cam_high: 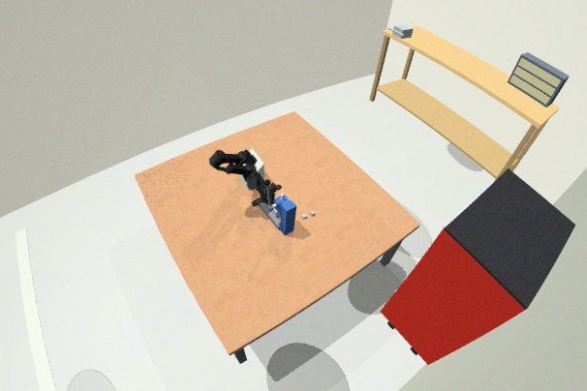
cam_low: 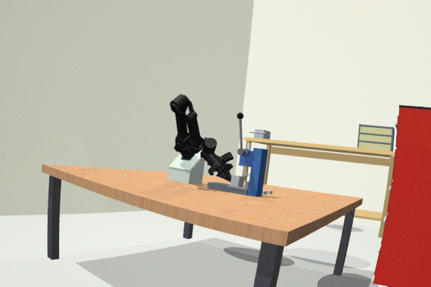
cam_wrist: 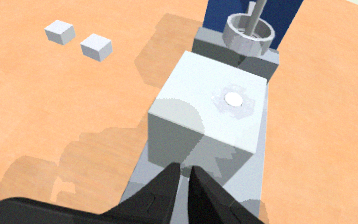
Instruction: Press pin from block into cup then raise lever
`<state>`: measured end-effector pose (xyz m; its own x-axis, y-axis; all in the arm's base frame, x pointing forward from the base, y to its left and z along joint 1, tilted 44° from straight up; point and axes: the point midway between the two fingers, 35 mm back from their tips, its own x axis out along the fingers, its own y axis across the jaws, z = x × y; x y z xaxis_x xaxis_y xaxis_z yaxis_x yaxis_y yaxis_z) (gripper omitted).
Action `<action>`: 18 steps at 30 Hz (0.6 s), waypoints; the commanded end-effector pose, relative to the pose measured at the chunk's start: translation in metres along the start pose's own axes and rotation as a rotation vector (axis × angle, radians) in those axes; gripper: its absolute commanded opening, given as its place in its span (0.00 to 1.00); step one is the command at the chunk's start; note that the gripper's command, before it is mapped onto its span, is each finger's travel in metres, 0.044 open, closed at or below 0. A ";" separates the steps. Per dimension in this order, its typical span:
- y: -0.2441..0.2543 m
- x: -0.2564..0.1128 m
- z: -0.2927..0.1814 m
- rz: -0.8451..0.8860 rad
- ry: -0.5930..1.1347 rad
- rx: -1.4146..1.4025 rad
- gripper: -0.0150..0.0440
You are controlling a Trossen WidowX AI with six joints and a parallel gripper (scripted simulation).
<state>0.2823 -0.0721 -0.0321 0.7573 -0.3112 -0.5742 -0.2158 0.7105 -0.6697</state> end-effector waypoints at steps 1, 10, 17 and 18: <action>-0.003 0.005 0.005 0.008 -0.015 -0.011 0.31; -0.006 0.015 0.013 0.015 -0.044 -0.017 0.31; -0.008 0.024 0.019 0.016 -0.072 -0.018 0.31; -0.008 0.025 0.020 0.017 -0.076 -0.018 0.31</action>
<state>0.3097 -0.0732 -0.0310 0.7902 -0.2604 -0.5548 -0.2370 0.7050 -0.6684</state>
